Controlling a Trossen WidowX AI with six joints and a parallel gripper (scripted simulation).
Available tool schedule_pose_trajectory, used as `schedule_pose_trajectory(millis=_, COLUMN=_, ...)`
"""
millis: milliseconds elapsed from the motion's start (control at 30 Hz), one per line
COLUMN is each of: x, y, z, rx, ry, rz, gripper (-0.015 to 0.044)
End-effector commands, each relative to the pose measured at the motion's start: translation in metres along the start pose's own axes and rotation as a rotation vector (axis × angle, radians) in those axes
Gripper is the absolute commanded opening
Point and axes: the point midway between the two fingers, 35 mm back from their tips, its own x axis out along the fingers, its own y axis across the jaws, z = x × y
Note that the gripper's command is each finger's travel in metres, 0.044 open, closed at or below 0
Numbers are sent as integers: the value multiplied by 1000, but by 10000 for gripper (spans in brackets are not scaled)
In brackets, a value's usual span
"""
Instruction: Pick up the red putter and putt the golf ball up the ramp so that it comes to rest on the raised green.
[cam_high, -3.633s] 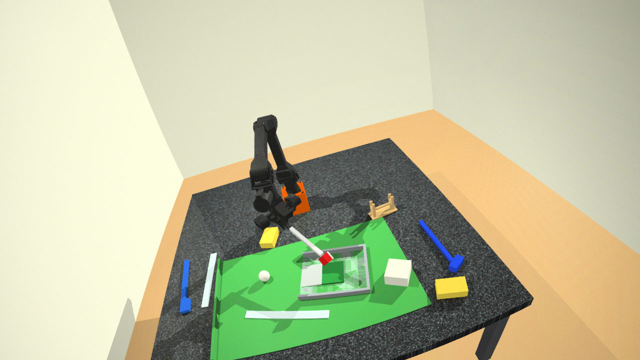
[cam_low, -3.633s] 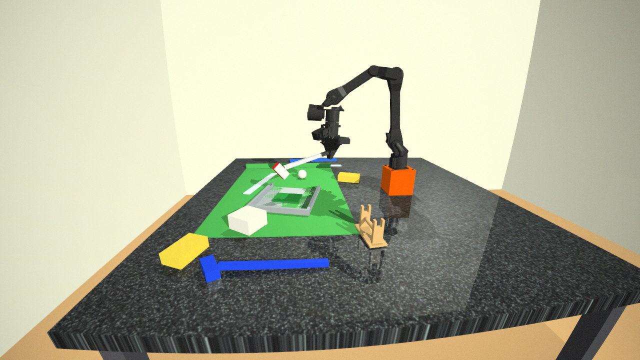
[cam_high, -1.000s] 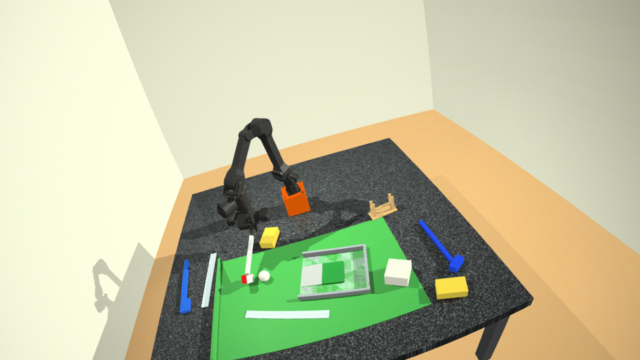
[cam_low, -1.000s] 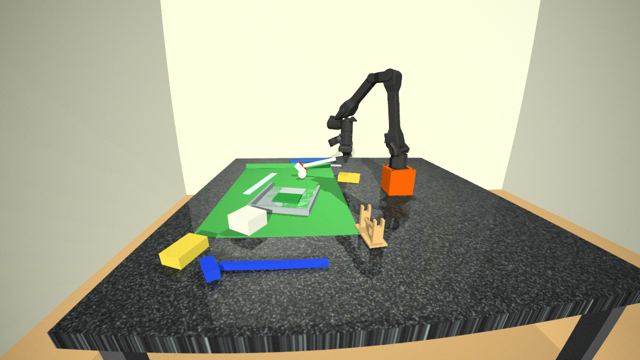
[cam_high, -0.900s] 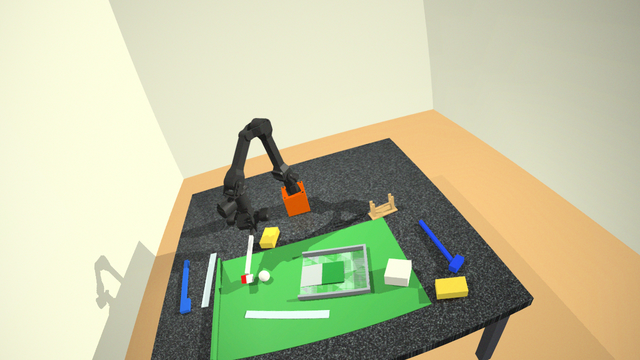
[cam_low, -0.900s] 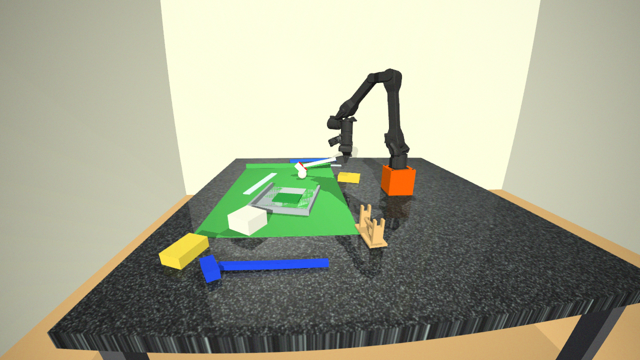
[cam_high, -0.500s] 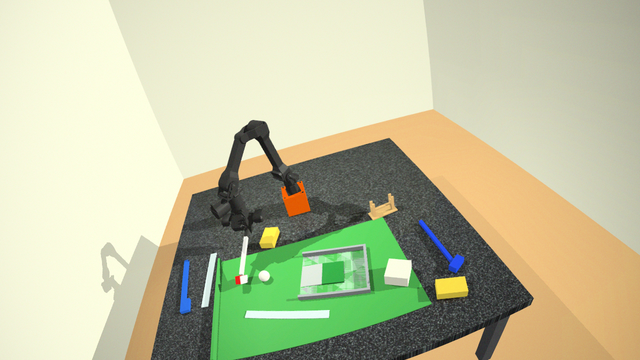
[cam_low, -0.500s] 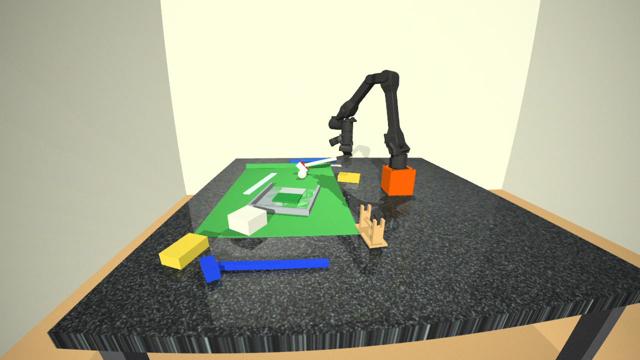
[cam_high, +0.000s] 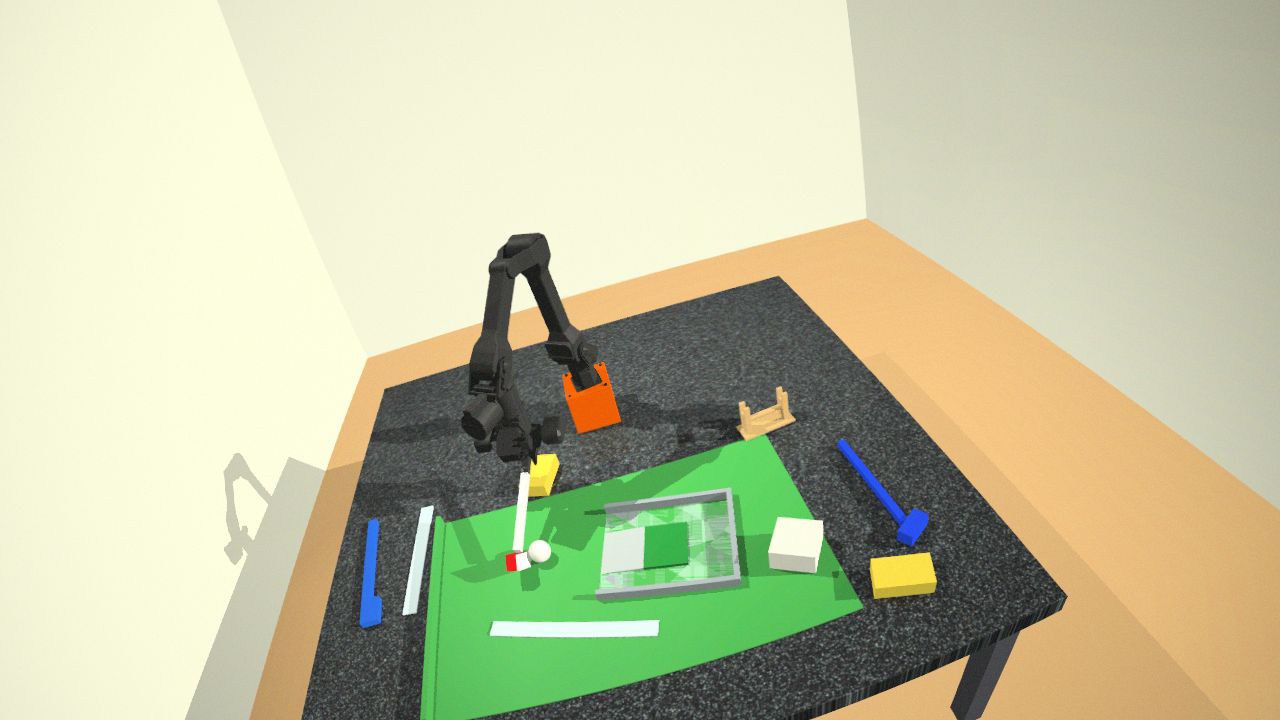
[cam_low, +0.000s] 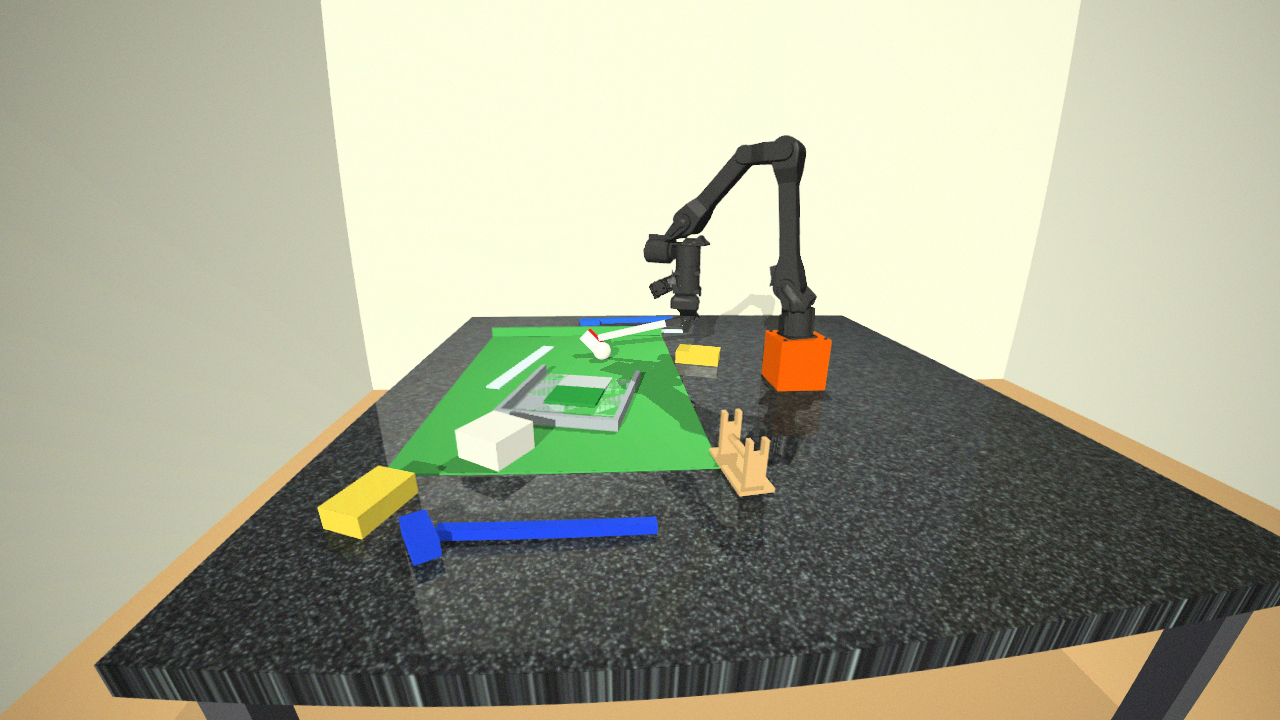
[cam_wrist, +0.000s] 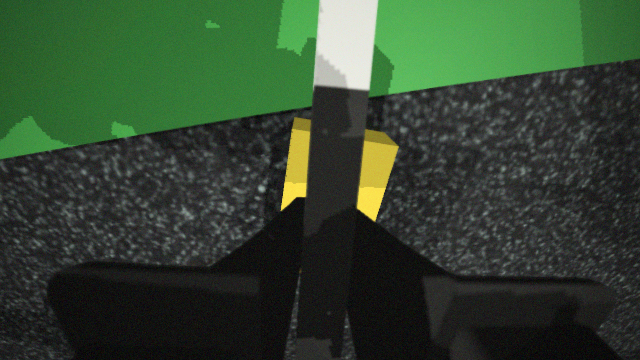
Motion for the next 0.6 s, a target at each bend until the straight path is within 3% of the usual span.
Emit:
schedule_pose_trajectory(millis=0, x=0, y=50, z=-7, rx=-2, ry=-6, rz=2, gripper=0)
schedule_pose_trajectory(millis=233, x=-6, y=57, z=-9, rx=-2, ry=-7, rz=3, gripper=0)
schedule_pose_trajectory(millis=567, x=-59, y=57, z=-10, rx=-2, ry=-7, rz=3, gripper=0)
